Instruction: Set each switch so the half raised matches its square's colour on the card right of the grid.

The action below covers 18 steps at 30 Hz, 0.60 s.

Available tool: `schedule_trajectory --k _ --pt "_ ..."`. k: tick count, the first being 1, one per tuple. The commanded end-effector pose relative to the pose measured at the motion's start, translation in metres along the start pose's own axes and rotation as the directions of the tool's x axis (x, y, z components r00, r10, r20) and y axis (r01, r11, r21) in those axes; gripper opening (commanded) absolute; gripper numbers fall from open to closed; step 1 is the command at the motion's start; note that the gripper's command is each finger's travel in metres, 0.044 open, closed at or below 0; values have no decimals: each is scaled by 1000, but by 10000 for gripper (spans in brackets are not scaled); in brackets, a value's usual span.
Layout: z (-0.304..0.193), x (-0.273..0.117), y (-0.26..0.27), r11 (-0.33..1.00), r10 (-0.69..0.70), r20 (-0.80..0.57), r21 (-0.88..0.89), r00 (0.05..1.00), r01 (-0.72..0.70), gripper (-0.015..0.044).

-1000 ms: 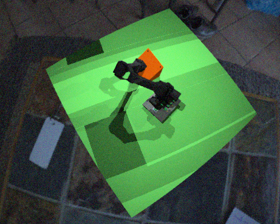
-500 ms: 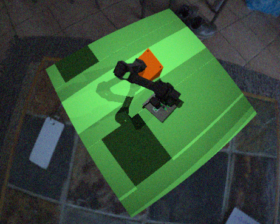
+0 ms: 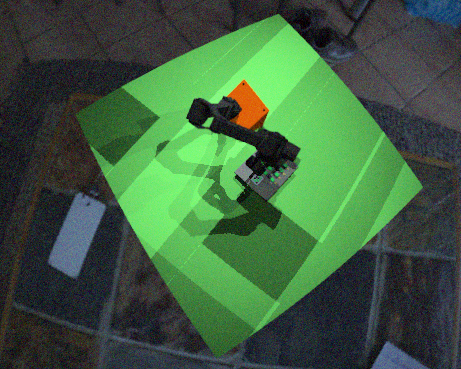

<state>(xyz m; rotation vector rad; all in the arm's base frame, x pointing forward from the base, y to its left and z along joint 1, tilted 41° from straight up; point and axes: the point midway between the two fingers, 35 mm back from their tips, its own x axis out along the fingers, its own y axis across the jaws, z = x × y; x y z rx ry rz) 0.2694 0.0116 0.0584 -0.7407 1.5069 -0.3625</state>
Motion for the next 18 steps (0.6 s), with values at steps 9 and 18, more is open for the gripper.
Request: schedule_trajectory --k 9,18 --pt "-15 -35 -28 1000 7 44 12 999 -7 0" --pt "-16 0 -30 1000 5 71 12 998 -6 0"
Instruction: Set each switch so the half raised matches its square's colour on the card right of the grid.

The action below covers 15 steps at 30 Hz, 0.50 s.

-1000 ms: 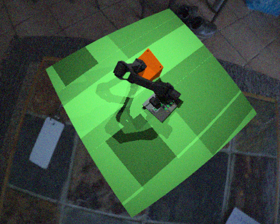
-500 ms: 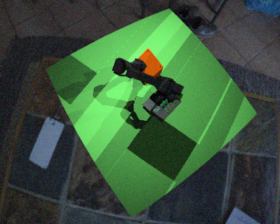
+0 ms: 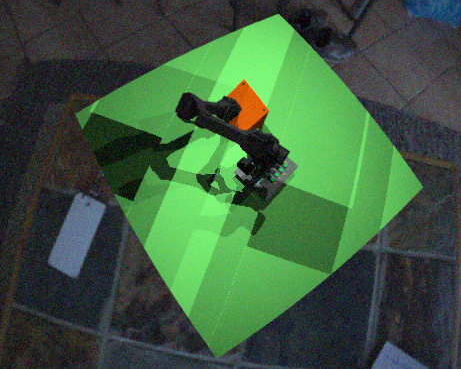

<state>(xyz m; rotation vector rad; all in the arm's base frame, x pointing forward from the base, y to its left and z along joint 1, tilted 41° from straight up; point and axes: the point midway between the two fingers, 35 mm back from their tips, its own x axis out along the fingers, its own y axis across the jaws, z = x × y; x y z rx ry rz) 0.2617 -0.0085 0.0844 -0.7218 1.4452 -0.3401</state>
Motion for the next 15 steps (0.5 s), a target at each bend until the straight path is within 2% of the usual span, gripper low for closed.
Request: schedule_trajectory --k 1,15 --pt "-2 7 0 1000 -7 6 -6 1000 7 0" --pt "-3 29 -1 1000 -8 6 -6 1000 8 0"
